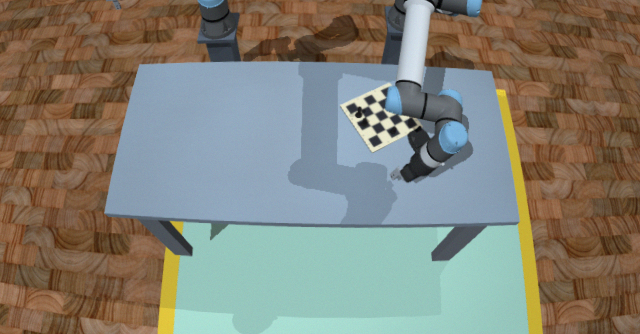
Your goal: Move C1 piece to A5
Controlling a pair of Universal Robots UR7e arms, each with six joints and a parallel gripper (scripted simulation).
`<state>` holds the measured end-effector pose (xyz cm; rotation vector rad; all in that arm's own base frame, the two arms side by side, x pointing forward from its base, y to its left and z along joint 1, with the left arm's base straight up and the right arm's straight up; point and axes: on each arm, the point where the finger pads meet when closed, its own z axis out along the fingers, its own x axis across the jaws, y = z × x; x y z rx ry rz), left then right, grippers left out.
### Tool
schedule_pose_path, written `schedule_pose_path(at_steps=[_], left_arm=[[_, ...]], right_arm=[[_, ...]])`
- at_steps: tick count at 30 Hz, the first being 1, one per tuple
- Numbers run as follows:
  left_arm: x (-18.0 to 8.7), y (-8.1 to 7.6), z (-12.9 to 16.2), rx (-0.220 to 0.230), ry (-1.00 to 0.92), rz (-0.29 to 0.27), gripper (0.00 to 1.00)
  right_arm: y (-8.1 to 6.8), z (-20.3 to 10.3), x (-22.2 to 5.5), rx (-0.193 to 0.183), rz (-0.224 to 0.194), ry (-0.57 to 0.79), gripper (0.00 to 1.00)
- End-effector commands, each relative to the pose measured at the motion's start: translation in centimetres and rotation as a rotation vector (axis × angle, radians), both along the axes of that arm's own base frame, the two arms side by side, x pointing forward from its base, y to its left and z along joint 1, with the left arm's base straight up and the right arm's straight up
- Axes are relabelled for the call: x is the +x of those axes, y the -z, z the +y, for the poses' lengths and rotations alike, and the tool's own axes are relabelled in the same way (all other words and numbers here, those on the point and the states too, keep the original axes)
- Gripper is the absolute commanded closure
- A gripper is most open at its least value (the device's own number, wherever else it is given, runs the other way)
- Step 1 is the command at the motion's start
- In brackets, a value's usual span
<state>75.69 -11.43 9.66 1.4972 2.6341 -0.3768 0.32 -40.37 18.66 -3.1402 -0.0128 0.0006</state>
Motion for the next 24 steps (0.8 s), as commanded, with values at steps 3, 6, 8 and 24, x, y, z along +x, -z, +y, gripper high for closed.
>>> schedule_pose_path(at_steps=[3, 6, 8, 24], left_arm=[[-1.8, 0.4, -2.0, 0.045, 0.203, 0.095, 0.00], [-2.6, 0.5, -2.9, 0.062, 0.287, 0.130, 0.00], [-3.1, 0.7, -3.5, 0.074, 0.344, 0.154, 0.00], [-7.2, 1.7, -8.0, 0.163, 0.779, 0.333, 0.00]], right_arm=[[0.0, 0.0, 0.0, -0.001, 0.000, 0.000, 0.00], [0.0, 0.0, 0.0, -0.001, 0.000, 0.000, 0.00], [0.0, 0.0, 0.0, -0.001, 0.000, 0.000, 0.00], [0.0, 0.0, 0.0, -0.001, 0.000, 0.000, 0.00]])
